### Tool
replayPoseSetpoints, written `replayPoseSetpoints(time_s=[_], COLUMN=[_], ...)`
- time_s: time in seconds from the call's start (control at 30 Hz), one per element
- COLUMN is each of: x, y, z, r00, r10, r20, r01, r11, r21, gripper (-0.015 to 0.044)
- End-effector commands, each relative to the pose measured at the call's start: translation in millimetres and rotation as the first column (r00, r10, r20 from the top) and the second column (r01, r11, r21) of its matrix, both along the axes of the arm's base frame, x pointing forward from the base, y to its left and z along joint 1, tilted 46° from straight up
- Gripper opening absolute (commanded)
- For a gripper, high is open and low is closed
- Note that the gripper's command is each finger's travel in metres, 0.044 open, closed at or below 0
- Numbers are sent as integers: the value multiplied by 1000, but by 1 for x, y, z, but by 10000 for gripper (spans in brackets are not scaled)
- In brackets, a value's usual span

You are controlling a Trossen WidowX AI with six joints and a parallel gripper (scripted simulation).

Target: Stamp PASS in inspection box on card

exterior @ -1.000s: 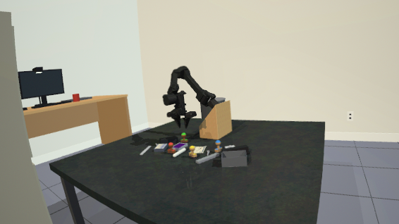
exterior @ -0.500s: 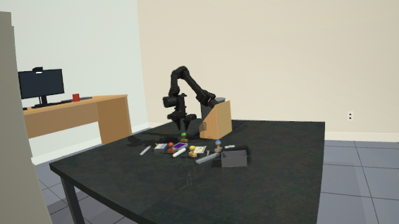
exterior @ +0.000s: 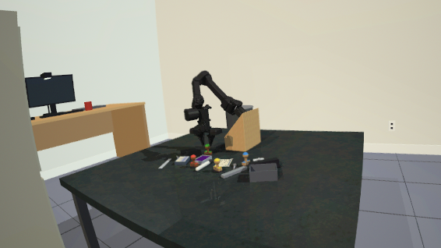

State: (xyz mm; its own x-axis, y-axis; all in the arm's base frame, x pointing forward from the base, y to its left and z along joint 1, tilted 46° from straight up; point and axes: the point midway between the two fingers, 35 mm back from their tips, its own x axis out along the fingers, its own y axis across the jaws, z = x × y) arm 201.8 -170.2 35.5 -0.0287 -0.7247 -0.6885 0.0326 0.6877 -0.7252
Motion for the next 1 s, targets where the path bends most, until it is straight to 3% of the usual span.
replayPoseSetpoints(time_s=[0.0,0.77,0.97], x=[-2,-6,-6], y=[-4,-26,-26], z=[-6,-25,-22], r00=[1000,1000,1000], r10=[3,4,0], r20=[-7,-9,-5], r01=[-2,-4,0], r11=[1000,1000,1000], r21=[6,-3,-8], gripper=[228,228,188])
